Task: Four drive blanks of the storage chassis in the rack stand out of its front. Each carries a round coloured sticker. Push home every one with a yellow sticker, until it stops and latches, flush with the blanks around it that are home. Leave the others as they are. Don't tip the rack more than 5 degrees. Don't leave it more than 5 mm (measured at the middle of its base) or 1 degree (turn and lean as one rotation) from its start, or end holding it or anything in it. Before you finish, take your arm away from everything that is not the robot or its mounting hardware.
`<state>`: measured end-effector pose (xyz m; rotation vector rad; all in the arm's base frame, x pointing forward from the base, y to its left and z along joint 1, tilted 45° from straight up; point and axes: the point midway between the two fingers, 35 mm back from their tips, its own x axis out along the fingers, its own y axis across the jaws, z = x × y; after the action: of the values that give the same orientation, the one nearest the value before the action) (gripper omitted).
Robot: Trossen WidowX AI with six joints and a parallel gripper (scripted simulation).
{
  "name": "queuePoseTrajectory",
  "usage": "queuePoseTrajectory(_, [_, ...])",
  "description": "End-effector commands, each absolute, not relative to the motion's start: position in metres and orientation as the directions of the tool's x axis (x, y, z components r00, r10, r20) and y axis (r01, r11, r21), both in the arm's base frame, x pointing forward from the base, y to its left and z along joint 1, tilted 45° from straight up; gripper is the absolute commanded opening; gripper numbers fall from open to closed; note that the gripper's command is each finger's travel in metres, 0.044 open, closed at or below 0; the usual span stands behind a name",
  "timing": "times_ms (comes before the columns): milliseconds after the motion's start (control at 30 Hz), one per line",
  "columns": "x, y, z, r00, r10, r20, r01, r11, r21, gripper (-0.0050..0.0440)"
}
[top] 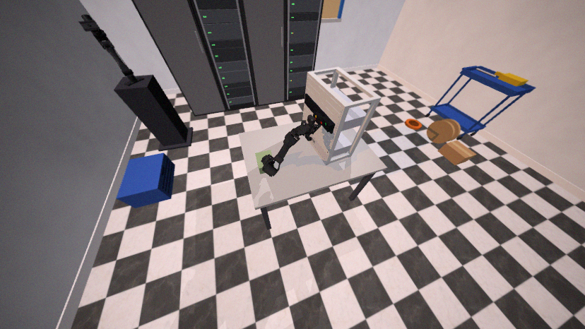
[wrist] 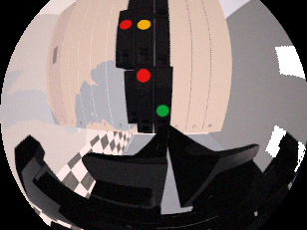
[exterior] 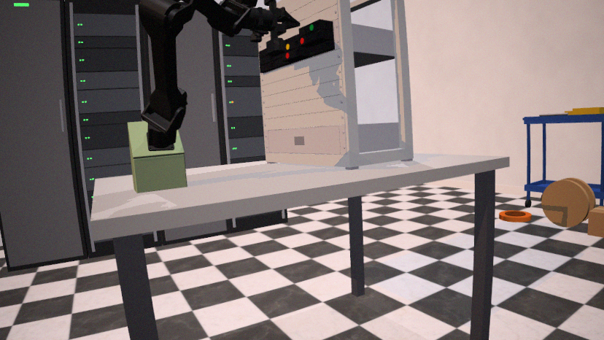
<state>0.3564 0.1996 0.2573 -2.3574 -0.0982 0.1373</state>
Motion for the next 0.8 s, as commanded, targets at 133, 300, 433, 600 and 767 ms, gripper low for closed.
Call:
queuePoseTrajectory(133, [0.357, 0.201, 0.263, 0.991, 0.117, -0.06, 0.04, -0.705, -0.708, 0.0])
queuePoseTrajectory(300, [0.357, 0.201, 0.262, 0.991, 0.117, -0.06, 0.04, -0.705, -0.708, 0.0])
queuePoseTrajectory(433, [0.356, 0.205, 0.255, 0.991, 0.117, -0.06, 0.04, -0.705, -0.708, 0.0])
queuePoseTrajectory(600, [0.353, 0.218, 0.236, 0.991, 0.117, -0.06, 0.04, -0.705, -0.708, 0.0])
queuePoseTrajectory(767, [0.351, 0.227, 0.22, 0.991, 0.117, -0.06, 0.04, -0.705, -0.708, 0.0])
